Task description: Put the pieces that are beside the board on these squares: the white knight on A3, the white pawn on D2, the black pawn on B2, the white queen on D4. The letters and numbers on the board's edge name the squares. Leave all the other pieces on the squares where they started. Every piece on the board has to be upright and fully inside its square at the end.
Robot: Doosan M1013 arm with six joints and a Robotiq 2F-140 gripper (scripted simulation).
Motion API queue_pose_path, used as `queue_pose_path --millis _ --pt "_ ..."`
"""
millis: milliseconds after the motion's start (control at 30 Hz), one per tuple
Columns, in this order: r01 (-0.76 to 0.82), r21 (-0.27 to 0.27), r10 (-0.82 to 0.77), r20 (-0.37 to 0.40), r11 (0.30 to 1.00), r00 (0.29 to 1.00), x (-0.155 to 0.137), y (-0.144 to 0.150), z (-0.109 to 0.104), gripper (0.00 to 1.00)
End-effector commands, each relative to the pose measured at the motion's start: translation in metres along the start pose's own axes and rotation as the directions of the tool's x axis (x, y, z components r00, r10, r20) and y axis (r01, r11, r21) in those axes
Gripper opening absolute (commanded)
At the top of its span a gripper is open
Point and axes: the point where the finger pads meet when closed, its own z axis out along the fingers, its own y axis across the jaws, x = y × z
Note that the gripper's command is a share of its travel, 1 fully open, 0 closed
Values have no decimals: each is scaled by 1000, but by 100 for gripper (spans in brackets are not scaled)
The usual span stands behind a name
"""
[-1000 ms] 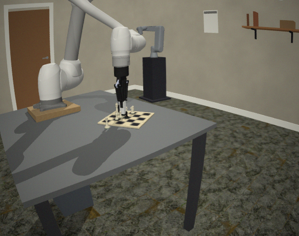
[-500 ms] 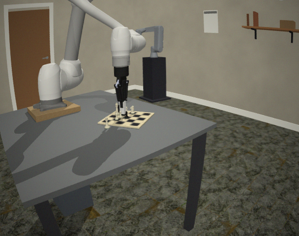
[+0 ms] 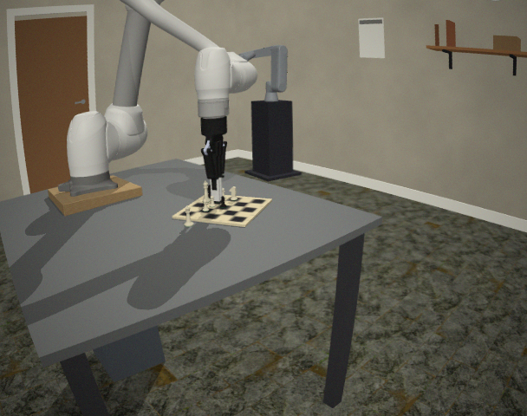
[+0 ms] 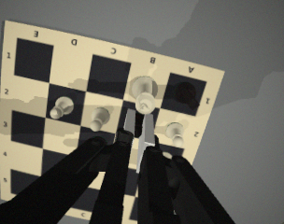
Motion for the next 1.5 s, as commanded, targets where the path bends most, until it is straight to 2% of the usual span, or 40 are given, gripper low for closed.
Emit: queue_pose_path --millis 0,167,200,333,367,433,467,633,667,1133,1400,1467 --pt "0 0 0 0 1000 1000 0 0 0 0" --pt "0 0 0 0 1000 1000 0 0 0 0" --pt "0 0 0 0 1000 1000 0 0 0 4" --pt "0 0 0 0 1000 1000 0 0 0 4" --pt "0 0 0 0 1000 1000 0 0 0 8" --pt "0 0 0 0 1000 1000 0 0 0 8" --pt "0 0 0 0 1000 1000 0 0 0 12" --pt "0 0 0 0 1000 1000 0 0 0 16" --pt "0 0 0 0 1000 1000 0 0 0 20" --pt "0 0 0 0 1000 1000 0 0 -2 20" --pt "0 0 0 0 1000 1000 0 0 -26 20" --pt "0 0 0 0 1000 1000 0 0 -26 20"
